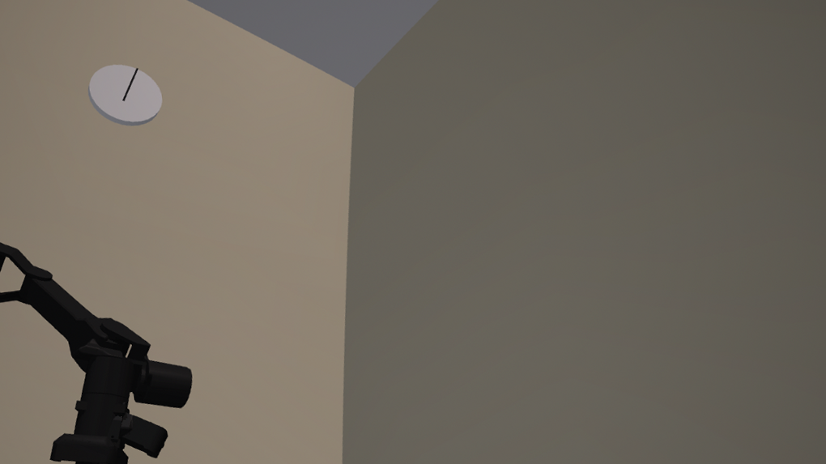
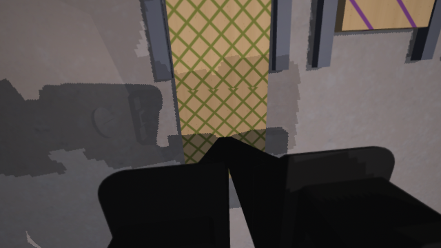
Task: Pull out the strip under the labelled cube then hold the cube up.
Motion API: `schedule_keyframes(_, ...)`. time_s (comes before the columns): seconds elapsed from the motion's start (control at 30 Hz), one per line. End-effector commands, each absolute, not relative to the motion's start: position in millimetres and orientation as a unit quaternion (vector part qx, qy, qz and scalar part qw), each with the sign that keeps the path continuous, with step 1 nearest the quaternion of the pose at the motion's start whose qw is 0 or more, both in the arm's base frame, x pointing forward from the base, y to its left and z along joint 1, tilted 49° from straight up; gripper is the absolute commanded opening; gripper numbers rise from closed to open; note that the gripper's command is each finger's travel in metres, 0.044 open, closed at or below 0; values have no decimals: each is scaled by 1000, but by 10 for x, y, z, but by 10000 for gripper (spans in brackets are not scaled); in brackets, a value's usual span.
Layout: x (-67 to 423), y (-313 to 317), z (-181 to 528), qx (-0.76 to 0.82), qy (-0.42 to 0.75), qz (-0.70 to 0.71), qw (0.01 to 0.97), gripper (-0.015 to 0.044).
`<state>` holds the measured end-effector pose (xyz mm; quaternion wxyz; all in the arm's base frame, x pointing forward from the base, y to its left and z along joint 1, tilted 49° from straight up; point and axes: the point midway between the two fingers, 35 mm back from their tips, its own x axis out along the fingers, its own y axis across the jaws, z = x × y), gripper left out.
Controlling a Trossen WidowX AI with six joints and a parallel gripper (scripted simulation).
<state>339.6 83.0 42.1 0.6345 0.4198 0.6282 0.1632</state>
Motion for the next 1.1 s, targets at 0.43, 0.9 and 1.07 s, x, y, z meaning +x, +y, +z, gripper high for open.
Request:
schedule_keyframes(0.43, 3101, 969, 415, 418, 639, 164, 625, 0)
schedule_keyframes(0.9, 2897, 1033, 445, 418, 639, 164, 624, 0)
schedule_keyframes(1.07, 2826, 1056, 455, 418, 639, 164, 624, 0)
